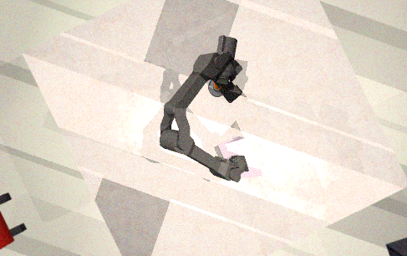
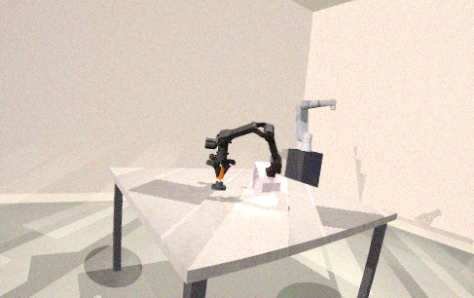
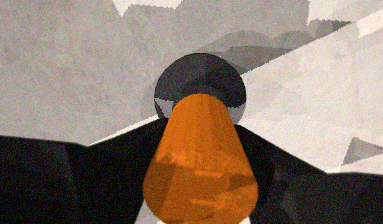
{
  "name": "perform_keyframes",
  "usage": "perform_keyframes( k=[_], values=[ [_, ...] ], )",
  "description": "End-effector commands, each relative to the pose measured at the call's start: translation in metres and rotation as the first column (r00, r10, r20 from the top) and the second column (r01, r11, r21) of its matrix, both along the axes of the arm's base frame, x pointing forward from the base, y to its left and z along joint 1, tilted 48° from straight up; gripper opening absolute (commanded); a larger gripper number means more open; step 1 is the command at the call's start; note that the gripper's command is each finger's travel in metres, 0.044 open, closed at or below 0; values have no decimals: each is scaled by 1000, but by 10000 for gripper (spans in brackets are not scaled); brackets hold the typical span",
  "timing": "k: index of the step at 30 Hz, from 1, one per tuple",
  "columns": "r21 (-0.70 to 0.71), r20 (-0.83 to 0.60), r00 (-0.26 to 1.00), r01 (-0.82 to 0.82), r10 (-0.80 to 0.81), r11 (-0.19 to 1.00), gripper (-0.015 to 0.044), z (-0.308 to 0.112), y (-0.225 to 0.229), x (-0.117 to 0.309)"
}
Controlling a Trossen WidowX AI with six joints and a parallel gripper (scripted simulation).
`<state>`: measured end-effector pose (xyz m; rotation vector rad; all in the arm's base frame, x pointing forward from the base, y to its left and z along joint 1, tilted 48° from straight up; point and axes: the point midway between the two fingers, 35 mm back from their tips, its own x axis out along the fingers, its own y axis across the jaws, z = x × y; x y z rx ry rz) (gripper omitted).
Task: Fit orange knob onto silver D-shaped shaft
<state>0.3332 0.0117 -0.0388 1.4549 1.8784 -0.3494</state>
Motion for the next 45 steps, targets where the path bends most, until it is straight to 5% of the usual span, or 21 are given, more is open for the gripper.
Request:
perform_keyframes(
  k=[1, 45],
  values=[
    [2, 4, 1000, 8, -8, 1000, 0, -1, 1, 2],
    [11, 156, 979, -136, 132, 991, 0, 2, -2, 1]
  ],
)
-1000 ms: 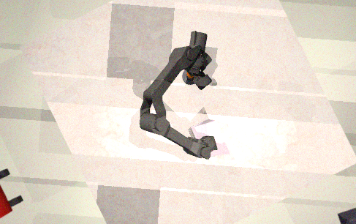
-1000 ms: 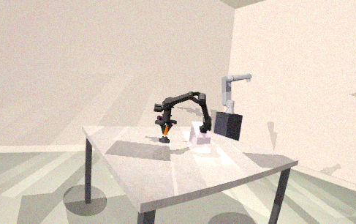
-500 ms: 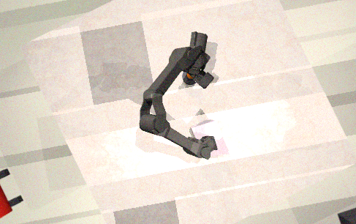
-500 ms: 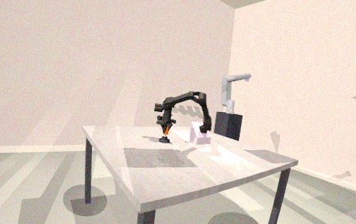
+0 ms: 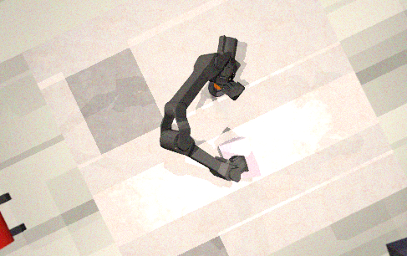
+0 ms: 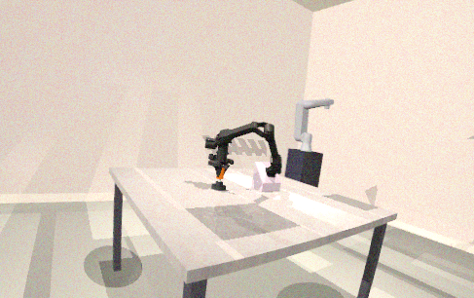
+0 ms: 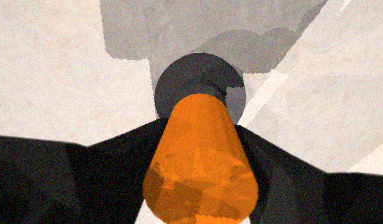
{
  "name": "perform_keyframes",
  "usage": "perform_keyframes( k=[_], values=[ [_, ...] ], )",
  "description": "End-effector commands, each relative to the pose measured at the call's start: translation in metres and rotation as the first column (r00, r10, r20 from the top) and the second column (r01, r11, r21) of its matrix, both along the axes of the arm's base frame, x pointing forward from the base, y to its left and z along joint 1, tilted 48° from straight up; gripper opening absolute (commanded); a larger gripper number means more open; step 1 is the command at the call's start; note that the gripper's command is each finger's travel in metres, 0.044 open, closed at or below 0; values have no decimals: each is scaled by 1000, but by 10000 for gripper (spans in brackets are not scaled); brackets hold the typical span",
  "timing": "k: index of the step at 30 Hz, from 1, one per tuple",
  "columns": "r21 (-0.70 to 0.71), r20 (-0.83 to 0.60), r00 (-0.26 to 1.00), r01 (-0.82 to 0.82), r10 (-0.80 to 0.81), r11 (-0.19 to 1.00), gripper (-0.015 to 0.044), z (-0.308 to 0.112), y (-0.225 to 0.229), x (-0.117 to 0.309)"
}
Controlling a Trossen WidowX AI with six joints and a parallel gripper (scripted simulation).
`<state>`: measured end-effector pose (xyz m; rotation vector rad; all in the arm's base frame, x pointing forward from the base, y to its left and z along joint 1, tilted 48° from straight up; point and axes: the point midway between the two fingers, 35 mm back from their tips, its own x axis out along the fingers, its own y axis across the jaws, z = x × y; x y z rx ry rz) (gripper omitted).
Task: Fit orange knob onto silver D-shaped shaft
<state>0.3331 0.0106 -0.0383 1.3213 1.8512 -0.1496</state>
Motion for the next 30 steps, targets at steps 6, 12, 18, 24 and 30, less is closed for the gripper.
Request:
perform_keyframes(
  k=[6, 12, 18, 24, 30],
  values=[
    [0, 4, 1000, 1, -1, 1000, 0, 1, 1, 0],
    [0, 4, 1000, 1, -1, 1000, 0, 0, 3, -1],
    [0, 4, 1000, 1, -1, 1000, 0, -1, 2, 0],
    [0, 4, 1000, 1, -1, 1000, 0, -1, 3, 0],
    [0, 4, 1000, 1, -1, 1000, 0, 2, -1, 2]
  ],
)
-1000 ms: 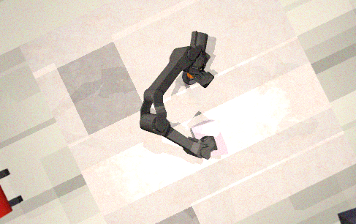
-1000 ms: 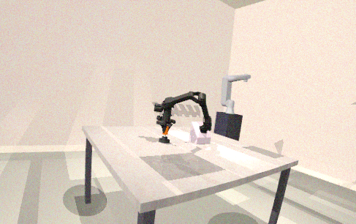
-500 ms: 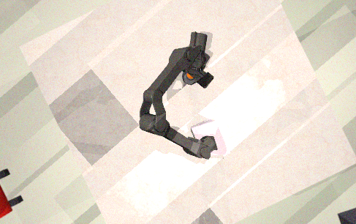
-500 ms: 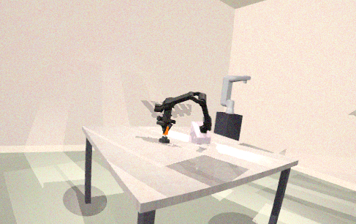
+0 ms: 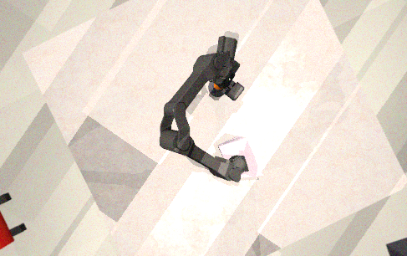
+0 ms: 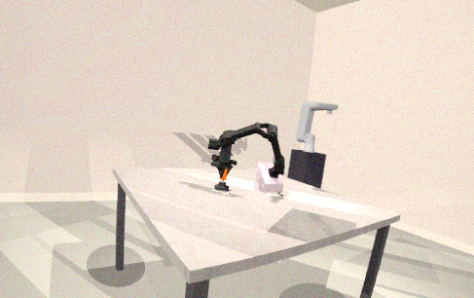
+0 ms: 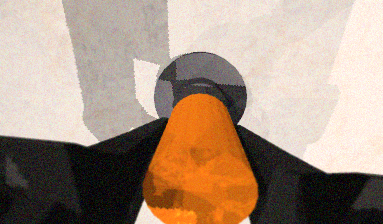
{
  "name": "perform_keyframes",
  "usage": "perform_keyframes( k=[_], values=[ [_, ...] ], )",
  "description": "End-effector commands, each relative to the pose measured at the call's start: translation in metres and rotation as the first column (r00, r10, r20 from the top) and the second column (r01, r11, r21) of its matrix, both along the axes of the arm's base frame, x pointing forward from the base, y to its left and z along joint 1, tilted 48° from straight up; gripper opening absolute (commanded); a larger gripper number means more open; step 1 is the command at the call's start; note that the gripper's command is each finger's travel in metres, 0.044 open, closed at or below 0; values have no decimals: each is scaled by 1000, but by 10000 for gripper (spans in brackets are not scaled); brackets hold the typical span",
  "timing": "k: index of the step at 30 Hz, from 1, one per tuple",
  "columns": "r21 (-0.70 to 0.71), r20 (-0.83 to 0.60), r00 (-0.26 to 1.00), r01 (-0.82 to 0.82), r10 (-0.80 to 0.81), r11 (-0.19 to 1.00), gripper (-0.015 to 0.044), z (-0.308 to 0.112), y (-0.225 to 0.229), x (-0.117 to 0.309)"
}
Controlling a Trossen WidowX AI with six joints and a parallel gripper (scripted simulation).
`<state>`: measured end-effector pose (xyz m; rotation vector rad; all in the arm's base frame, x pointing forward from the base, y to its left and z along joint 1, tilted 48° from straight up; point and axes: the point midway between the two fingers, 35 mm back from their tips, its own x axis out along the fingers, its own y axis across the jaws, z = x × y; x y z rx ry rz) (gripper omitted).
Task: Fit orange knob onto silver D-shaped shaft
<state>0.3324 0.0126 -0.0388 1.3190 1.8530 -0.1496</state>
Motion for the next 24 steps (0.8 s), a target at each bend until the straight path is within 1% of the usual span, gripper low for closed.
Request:
perform_keyframes(
  k=[1, 8, 24],
  values=[
    [1, 12, 1000, -3, 3, 1000, 0, 2, -3, 2],
    [9, 158, 978, -140, 137, 990, 0, 2, -5, 3],
    [10, 158, 978, -140, 137, 990, 0, -1, 0, 1]
  ],
)
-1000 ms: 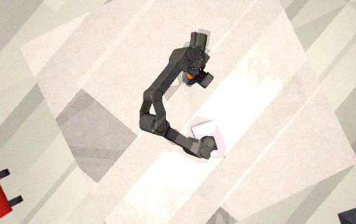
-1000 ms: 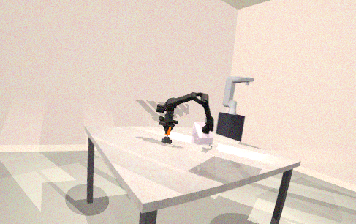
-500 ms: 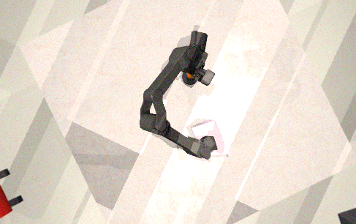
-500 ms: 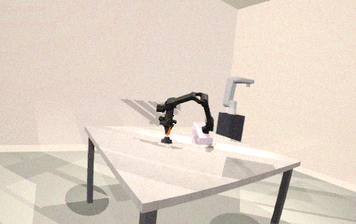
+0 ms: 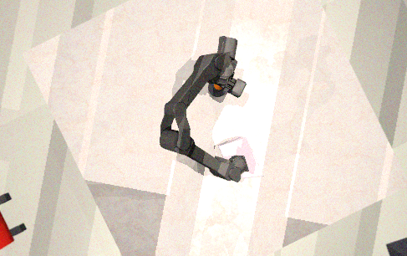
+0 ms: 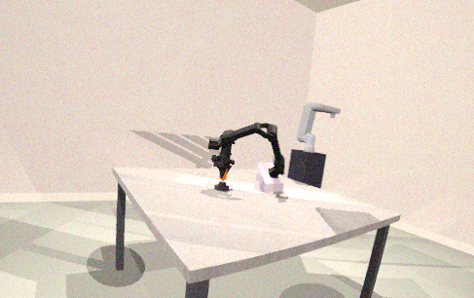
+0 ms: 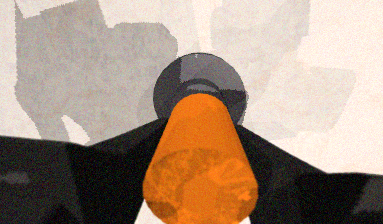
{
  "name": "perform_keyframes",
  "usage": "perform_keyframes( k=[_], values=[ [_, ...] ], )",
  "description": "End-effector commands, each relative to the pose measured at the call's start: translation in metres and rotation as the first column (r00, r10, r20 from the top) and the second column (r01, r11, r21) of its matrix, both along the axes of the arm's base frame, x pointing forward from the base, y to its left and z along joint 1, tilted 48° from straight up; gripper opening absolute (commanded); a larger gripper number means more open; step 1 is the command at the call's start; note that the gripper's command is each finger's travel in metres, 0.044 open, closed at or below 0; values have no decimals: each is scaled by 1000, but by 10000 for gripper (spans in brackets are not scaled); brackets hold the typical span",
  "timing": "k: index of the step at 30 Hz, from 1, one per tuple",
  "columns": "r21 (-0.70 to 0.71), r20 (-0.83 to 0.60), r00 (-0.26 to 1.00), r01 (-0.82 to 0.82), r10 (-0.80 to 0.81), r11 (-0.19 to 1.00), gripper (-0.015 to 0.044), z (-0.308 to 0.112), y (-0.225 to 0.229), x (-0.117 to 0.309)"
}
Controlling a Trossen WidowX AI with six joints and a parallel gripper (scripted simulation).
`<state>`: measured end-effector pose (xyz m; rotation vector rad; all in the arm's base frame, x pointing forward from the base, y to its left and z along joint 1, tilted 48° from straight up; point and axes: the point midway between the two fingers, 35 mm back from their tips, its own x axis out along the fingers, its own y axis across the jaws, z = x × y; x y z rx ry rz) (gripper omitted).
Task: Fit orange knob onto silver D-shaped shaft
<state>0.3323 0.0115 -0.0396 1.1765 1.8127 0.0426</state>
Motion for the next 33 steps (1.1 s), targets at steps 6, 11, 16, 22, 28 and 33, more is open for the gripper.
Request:
perform_keyframes(
  k=[6, 11, 16, 22, 28, 33],
  values=[
    [1, 5, 1000, 0, 0, 1000, 0, 1, 2, 1],
    [1, 5, 1000, 0, 0, 1000, 0, 2, 0, 1],
    [1, 12, 1000, -6, 6, 1000, 0, 4, -2, 2],
    [9, 150, 980, -136, 133, 991, 0, 3, -3, 3],
    [9, 157, 978, -143, 139, 990, 0, 1, -2, 2],
    [9, 157, 978, -143, 139, 990, 0, 0, 0, 1]
  ],
)
